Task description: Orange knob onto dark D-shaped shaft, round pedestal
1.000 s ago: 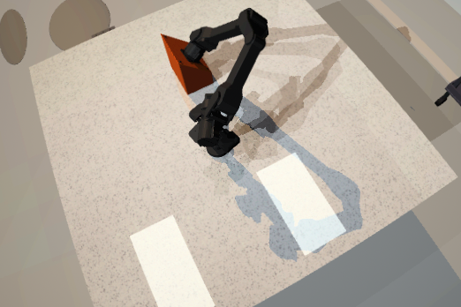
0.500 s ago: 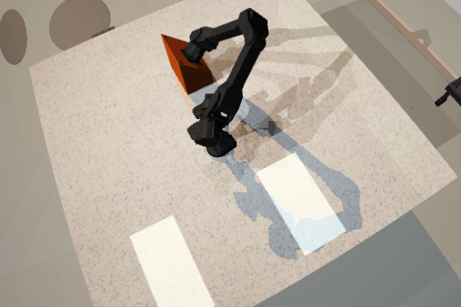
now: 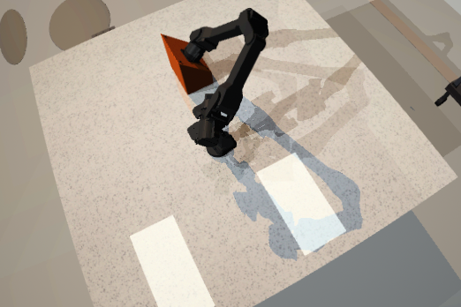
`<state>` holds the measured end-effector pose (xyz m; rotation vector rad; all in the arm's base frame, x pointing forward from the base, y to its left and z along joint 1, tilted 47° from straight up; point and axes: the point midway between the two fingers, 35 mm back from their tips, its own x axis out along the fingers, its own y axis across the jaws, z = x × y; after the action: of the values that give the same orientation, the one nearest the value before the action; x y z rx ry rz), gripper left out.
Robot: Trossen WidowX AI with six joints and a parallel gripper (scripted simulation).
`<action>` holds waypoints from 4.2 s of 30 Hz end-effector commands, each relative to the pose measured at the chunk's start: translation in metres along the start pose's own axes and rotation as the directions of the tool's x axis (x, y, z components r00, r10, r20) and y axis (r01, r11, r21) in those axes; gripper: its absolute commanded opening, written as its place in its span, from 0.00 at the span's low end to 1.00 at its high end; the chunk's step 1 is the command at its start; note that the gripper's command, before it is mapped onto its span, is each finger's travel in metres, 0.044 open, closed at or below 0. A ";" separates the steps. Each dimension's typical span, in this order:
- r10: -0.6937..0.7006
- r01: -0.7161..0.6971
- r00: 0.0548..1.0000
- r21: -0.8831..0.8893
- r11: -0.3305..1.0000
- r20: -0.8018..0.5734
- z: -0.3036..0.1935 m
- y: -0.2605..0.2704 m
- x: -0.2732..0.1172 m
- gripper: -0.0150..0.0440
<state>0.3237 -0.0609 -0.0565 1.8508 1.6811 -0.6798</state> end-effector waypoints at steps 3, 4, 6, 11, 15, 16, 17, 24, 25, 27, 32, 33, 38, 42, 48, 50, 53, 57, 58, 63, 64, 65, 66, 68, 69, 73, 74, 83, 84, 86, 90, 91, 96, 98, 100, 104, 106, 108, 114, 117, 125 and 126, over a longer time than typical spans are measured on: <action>0.000 0.000 1.000 0.002 1.000 0.001 0.000 0.000 0.001 0.25; 0.000 0.000 1.000 0.002 1.000 0.001 0.000 0.000 -0.001 0.25; 0.000 0.000 1.000 0.002 1.000 0.001 0.000 0.000 -0.003 0.25; 0.000 0.000 1.000 0.028 1.000 0.001 0.000 0.001 -0.005 0.25; 0.000 0.000 1.000 0.152 0.988 0.001 0.000 0.002 -0.004 0.25; 0.000 0.000 1.000 0.183 0.983 0.001 0.000 0.002 -0.004 0.25; 0.000 0.000 1.000 0.203 0.979 0.001 0.000 0.002 -0.003 0.25; 0.000 0.000 1.000 0.210 0.978 0.001 0.000 0.000 -0.001 0.25; 0.000 0.000 1.000 0.210 0.978 0.001 0.000 0.000 0.000 0.25; 0.000 0.000 1.000 0.210 0.978 0.001 0.000 0.000 0.000 0.25; 0.000 0.000 1.000 0.210 0.978 0.001 0.000 0.000 0.000 0.25; 0.000 0.000 1.000 0.210 0.978 0.001 0.000 0.000 0.000 0.25; 0.000 0.000 1.000 0.210 0.978 0.001 0.000 0.000 0.000 0.25; 0.000 0.000 1.000 0.210 0.978 0.001 0.000 0.001 -0.004 0.25; 0.000 0.000 1.000 0.293 0.956 0.001 0.000 0.001 -0.005 0.25; 0.000 -0.001 1.000 0.371 0.929 0.001 0.000 0.001 -0.004 0.25; 0.000 -0.001 1.000 0.409 0.913 0.001 0.000 0.000 -0.002 0.25; 0.000 0.000 1.000 0.409 0.913 0.001 0.000 0.000 -0.001 0.25; 0.000 0.000 1.000 0.409 0.913 0.001 0.000 0.000 -0.001 0.25; 0.000 0.000 1.000 0.409 0.913 0.001 0.000 0.000 0.000 0.25; 0.000 0.000 1.000 0.409 0.913 0.001 0.000 0.000 0.000 0.25; 0.000 0.000 1.000 0.409 0.913 0.001 0.000 0.000 0.000 0.25; 0.000 0.000 1.000 0.409 0.913 0.001 0.000 0.001 0.000 0.25; 0.000 0.000 1.000 0.409 0.913 0.001 0.000 0.001 0.000 0.25; 0.000 0.000 1.000 0.409 0.913 0.001 0.000 0.001 0.000 0.25; 0.000 -0.001 1.000 0.409 0.913 0.001 0.000 0.001 -0.001 0.25; 0.000 -0.001 1.000 0.409 0.913 0.001 0.000 0.001 -0.003 0.25; 0.000 -0.001 1.000 0.555 0.832 0.001 0.000 0.001 -0.004 0.25; 0.000 -0.001 1.000 0.581 0.814 0.001 0.000 0.001 -0.004 0.25; 0.000 -0.001 1.000 0.590 0.808 0.001 0.000 0.000 -0.003 0.25; 0.000 -0.001 1.000 0.590 0.808 0.001 0.000 0.000 -0.001 0.25; 0.000 -0.001 1.000 0.590 0.808 0.001 0.000 0.000 -0.001 0.25; 0.000 -0.001 1.000 0.590 0.808 0.001 0.000 0.001 0.001 0.25; 0.000 -0.001 1.000 0.590 0.808 0.001 0.000 0.001 0.001 0.25; 0.000 -0.001 1.000 0.590 0.808 0.001 0.000 0.001 0.002 0.25; 0.000 0.000 1.000 0.590 0.808 0.000 0.000 0.001 0.003 0.25; 0.000 0.000 1.000 0.589 0.808 0.000 0.000 0.000 0.005 0.25; 0.000 0.000 1.000 0.588 0.809 0.000 0.000 0.000 0.007 0.25; 0.000 0.000 1.000 0.588 0.809 0.000 0.000 0.000 0.013 0.25; 0.000 0.000 1.000 0.588 0.809 0.000 0.000 0.000 0.016 0.25; -0.003 0.001 1.000 0.584 0.811 0.003 -0.001 0.000 0.017 0.25; -0.003 0.001 1.000 0.584 0.811 0.003 -0.001 0.000 0.017 0.25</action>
<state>0.3250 -0.0483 -0.0678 2.2452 1.5762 -1.3221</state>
